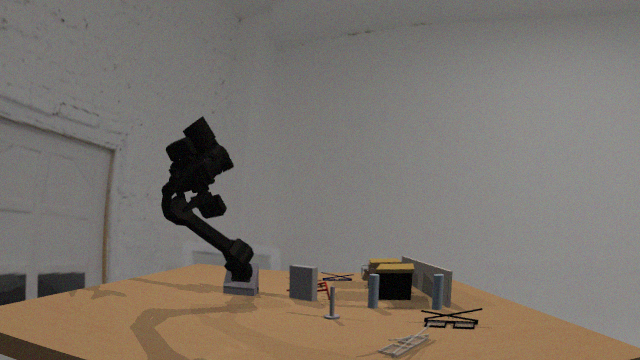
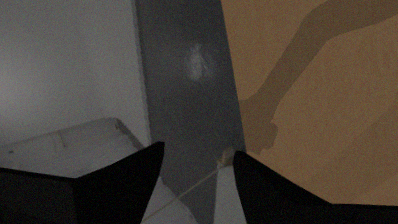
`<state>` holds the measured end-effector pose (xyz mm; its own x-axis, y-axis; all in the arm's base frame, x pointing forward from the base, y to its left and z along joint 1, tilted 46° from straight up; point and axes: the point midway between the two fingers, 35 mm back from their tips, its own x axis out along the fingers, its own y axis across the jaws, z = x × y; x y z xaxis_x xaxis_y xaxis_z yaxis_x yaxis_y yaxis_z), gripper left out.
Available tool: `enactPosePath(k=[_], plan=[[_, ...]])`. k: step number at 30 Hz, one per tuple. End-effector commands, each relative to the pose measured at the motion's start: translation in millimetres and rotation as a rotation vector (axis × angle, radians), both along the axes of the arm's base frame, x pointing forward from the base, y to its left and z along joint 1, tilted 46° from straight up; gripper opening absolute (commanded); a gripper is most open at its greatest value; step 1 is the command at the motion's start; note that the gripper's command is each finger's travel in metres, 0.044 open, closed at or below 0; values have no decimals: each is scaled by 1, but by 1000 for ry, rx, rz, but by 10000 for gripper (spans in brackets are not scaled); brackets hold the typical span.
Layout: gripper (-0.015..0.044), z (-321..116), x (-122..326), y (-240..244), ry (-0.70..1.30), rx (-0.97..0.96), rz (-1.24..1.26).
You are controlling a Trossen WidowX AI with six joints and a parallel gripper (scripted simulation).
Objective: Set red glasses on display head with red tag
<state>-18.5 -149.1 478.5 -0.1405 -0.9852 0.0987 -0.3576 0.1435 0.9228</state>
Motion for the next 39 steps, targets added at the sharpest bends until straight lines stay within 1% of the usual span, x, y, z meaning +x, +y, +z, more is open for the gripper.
enactPosePath(k=[1, 7, 10, 17, 22, 26, 28, 33, 36, 39], plan=[[200, -3, 69, -11, 309, 23, 145], [200, -26, 157, -11, 788, 34, 292], [200, -36, 185, -9, 819, 21, 368], [200, -80, 259, 8, 1305, -13, 502], [200, -123, 309, 36, 1708, -113, 639], [200, -154, 334, 55, 1955, -188, 708], [200, -176, 348, 68, 2125, -244, 744], [200, -241, 373, 111, 2593, -460, 821], [200, -267, 378, 127, 2775, -562, 845], [200, -307, 381, 151, 3040, -725, 883]])
